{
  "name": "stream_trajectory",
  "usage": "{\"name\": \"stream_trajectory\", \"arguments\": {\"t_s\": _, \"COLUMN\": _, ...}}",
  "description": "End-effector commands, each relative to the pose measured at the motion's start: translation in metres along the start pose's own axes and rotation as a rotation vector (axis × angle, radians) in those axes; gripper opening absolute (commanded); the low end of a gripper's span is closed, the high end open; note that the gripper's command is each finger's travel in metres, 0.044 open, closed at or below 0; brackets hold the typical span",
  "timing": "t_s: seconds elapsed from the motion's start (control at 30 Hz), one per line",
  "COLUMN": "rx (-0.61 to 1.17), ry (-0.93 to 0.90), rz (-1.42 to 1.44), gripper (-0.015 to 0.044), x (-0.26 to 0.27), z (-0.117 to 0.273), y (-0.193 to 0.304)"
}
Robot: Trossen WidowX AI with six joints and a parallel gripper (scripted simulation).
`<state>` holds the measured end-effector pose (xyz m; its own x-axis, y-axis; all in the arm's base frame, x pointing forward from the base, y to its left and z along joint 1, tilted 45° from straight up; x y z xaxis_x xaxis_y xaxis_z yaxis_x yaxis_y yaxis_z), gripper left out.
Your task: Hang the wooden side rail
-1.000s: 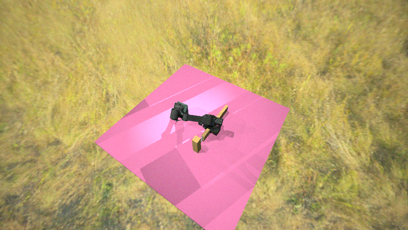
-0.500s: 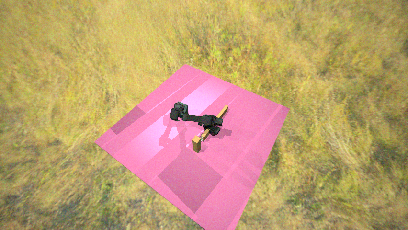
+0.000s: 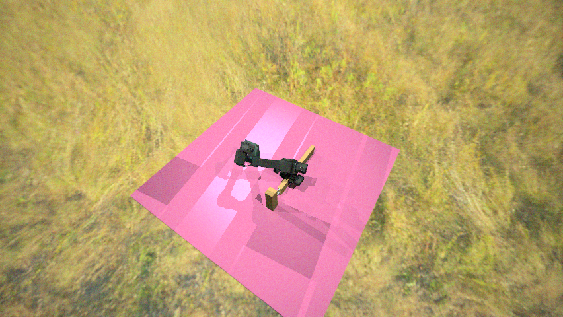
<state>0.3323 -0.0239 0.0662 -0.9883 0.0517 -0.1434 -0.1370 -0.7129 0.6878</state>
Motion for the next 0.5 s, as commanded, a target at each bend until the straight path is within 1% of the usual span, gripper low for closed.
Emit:
{"name": "stream_trajectory", "arguments": {"t_s": 0.0, "rx": -0.002, "ry": 0.013, "rz": 0.003, "gripper": 0.0000, "x": -0.0006, "z": 0.0034, "y": -0.0002}}
{"name": "stream_trajectory", "arguments": {"t_s": 0.47, "rx": -0.002, "ry": 0.013, "rz": 0.003, "gripper": 0.0000, "x": -0.0014, "z": 0.0038, "y": 0.0013}}
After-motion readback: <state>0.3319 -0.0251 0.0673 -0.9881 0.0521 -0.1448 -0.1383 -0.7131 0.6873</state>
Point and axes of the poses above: the point midway between the two fingers, 35 mm back from their tips, its own z axis back along the fingers, its own x axis across the jaws, y = z × x, the point moved 3 cm from there along z, back along the fingers, and after that the axes turned 4 degrees about -z, right-handed, at the moved point
